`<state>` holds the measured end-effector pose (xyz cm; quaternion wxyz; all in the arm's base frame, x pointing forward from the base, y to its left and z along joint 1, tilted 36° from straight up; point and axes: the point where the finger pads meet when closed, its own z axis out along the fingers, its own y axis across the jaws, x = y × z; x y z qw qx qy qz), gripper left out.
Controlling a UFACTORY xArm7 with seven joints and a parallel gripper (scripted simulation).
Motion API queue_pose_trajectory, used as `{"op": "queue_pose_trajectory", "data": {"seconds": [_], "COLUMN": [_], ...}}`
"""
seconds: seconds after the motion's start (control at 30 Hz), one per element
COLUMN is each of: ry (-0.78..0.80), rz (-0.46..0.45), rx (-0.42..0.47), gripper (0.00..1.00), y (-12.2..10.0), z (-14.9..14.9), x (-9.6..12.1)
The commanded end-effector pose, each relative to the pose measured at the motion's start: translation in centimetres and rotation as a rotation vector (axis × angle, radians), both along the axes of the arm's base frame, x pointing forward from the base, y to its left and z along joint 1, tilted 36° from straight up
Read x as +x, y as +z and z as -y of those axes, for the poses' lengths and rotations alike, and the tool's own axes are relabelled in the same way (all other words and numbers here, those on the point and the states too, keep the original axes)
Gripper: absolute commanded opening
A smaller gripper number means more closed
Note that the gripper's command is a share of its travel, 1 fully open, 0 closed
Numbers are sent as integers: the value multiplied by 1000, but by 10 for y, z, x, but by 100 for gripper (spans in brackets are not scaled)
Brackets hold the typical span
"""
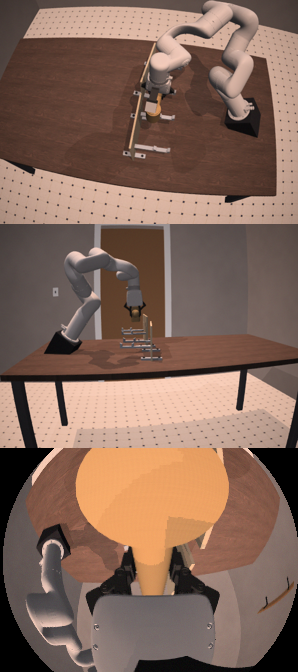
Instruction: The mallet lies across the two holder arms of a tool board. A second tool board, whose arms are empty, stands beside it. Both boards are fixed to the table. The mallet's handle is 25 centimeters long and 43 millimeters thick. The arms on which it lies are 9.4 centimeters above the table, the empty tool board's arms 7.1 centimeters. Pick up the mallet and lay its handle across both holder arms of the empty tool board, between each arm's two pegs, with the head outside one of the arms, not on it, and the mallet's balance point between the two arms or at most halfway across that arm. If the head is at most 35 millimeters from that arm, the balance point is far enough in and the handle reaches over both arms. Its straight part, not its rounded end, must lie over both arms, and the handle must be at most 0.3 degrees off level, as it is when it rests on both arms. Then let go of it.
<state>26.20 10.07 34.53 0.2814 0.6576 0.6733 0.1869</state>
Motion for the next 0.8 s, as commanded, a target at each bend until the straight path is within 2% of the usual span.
{"op": "queue_pose_trajectory", "data": {"seconds": [0.0, 0.1, 0.17, 0.2, 0.23, 0.47, 0.77], "ry": [2, 5, 5, 13, 17, 70, 78], "rz": [-1, -9, -9, -18, -22, -46, -49], "rx": [5, 8, 8, 12, 14, 32, 41], "gripper": [0, 0, 0, 0, 0, 0, 0], "y": [4, 1, 1, -5, -7, -31, -37], "z": [41, 65, 65, 86, 94, 137, 143], "x": [1, 0, 0, -3, -4, -12, -14]}}
